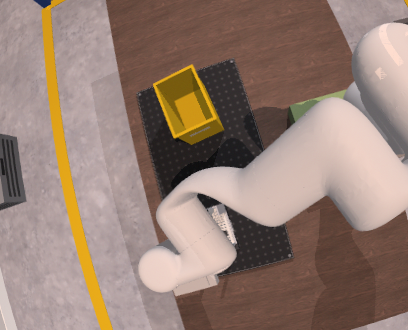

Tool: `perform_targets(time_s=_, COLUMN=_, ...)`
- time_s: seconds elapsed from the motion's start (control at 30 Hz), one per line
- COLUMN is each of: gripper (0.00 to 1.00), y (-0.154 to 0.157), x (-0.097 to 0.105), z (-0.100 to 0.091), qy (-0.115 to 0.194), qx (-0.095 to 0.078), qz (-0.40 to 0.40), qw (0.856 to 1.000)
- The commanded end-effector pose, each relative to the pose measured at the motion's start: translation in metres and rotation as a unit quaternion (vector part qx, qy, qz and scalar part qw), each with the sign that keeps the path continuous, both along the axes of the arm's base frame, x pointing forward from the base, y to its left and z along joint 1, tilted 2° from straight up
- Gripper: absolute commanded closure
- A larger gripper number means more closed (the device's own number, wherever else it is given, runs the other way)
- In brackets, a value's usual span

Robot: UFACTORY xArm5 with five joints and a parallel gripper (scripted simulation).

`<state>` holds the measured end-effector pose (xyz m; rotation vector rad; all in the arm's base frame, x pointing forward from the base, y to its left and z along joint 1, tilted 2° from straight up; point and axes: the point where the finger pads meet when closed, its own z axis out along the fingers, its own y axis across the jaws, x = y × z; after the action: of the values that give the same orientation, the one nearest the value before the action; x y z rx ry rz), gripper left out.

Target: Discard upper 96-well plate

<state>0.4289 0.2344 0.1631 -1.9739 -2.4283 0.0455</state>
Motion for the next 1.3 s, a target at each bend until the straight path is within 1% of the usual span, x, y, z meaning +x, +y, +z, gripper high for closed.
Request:
perform_targets(time_s=0.0, gripper=1.00, y=-0.011, x=0.001, z=0.001, qy=-0.001, qx=0.002, qz=0.018, qw=1.000)
perform_targets(time_s=0.3, gripper=1.00, y=-0.041, x=0.002, z=0.000, qy=-0.001, qx=0.002, qz=0.018, qw=1.000)
perform_targets(time_s=0.37, gripper=1.00, y=-0.041, x=0.002, z=0.000, qy=-0.001, qx=0.002, qz=0.018, qw=1.000)
perform_targets(time_s=0.87, gripper=1.00, y=-0.091, x=0.002, z=-0.003, qy=0.001, qx=0.003, qz=0.018, qw=1.000)
perform_targets(time_s=0.93, gripper=1.00, y=-0.091, x=0.002, z=-0.003, qy=0.001, qx=0.003, qz=0.018, qw=1.000)
perform_targets(time_s=1.27, gripper=1.00, y=-0.124, x=0.003, z=-0.004, qy=0.001, qx=0.004, qz=0.018, qw=1.000)
